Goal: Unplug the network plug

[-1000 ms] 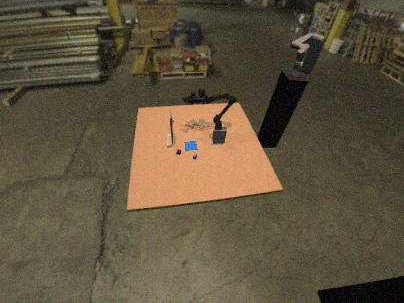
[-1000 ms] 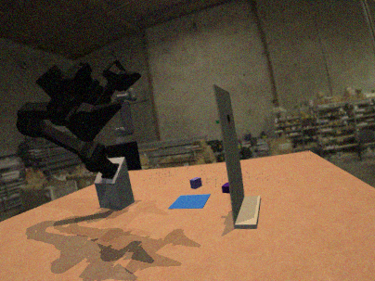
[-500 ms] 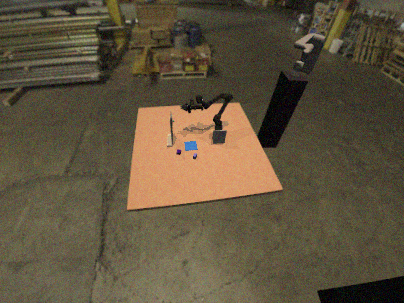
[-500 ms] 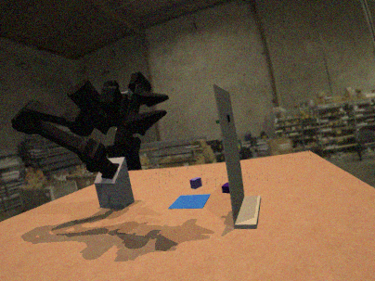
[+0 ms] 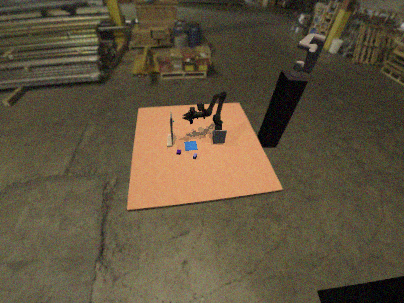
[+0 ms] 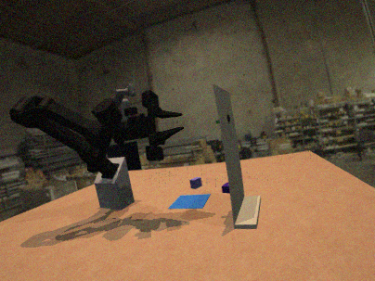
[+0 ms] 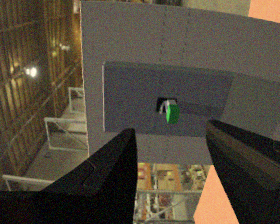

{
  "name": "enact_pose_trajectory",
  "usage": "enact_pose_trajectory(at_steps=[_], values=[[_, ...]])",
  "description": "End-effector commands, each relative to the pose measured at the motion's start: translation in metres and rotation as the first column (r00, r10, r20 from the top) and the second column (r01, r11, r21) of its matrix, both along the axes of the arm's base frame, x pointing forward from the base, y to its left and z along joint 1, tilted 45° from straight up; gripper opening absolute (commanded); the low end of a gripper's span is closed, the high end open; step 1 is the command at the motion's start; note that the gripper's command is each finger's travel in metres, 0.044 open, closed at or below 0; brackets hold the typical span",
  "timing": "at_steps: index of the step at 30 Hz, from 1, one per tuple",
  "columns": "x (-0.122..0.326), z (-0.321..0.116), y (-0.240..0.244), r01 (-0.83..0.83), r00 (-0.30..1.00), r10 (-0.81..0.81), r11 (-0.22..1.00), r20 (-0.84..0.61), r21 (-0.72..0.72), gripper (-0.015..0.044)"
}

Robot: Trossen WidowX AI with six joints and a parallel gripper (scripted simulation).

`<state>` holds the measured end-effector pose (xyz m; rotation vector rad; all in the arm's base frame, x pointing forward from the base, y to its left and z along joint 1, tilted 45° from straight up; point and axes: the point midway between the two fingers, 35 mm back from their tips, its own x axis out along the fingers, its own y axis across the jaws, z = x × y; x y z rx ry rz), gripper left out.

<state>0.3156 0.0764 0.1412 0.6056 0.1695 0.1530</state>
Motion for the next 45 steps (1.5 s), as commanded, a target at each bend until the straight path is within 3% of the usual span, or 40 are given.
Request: enact_pose_trajectory(at_steps=[1, 10, 24, 45], values=[[-0.012, -0.020, 0.007, -0.013, 0.999, 0.016, 0.997, -0.037, 0.075, 0.0156], [-0.029, -0.040, 0.014, -0.028, 0.996, 0.043, 0.986, -0.082, 0.167, 0.0156], [0.028, -0.038, 0.018, -0.029, 0.996, 0.043, 0.986, -0.080, 0.167, 0.0156], [0.057, -0.036, 0.021, -0.029, 0.996, 0.043, 0.985, -0.078, 0.167, 0.0156]])
